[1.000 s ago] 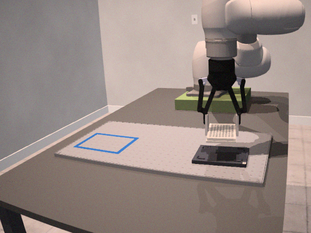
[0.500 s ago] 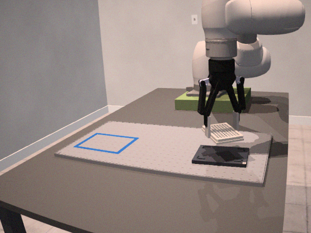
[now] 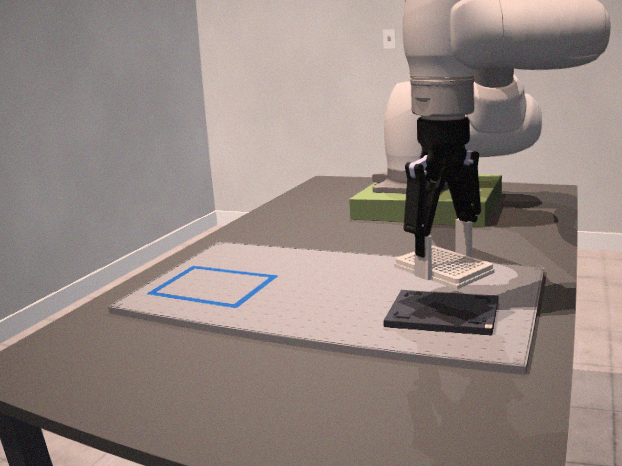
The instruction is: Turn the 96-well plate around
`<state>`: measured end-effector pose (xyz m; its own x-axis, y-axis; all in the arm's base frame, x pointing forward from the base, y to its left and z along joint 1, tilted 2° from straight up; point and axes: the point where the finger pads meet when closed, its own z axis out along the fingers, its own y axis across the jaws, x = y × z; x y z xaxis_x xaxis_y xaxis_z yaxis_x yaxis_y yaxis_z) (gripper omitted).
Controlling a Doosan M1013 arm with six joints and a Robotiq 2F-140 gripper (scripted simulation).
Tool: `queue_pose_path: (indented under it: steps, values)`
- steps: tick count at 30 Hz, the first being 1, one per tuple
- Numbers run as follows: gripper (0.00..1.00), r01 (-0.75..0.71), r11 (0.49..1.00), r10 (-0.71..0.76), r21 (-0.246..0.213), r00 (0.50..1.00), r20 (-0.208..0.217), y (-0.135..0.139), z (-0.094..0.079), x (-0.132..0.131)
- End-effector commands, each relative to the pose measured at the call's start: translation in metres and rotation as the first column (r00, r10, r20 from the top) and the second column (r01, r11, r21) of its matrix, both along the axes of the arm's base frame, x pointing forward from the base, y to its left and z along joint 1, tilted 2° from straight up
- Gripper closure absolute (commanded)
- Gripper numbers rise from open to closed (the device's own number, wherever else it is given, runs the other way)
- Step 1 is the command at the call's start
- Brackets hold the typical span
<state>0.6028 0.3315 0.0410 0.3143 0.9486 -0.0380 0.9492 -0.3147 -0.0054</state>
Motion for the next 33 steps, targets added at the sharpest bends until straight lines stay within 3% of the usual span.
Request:
queue_pose_path:
  steps: [1, 10, 12, 16, 33]
  values:
    - [1.00, -0.139, 0.990, 0.139, 0.009, 0.990, -0.007, 0.0000, 0.0001, 0.0000]
    - [1.00, -0.425, 0.905, 0.426, 0.017, 0.905, -0.014, 0.0000, 0.0001, 0.0000]
    - [1.00, -0.425, 0.905, 0.426, 0.017, 0.905, -0.014, 0.0000, 0.0001, 0.0000]
    - [1.00, -0.540, 0.841, 0.541, 0.022, 0.841, -0.016, 0.0000, 0.0001, 0.0000]
    - [1.00, -0.540, 0.841, 0.541, 0.022, 0.841, -0.016, -0.0001, 0.0001, 0.0000]
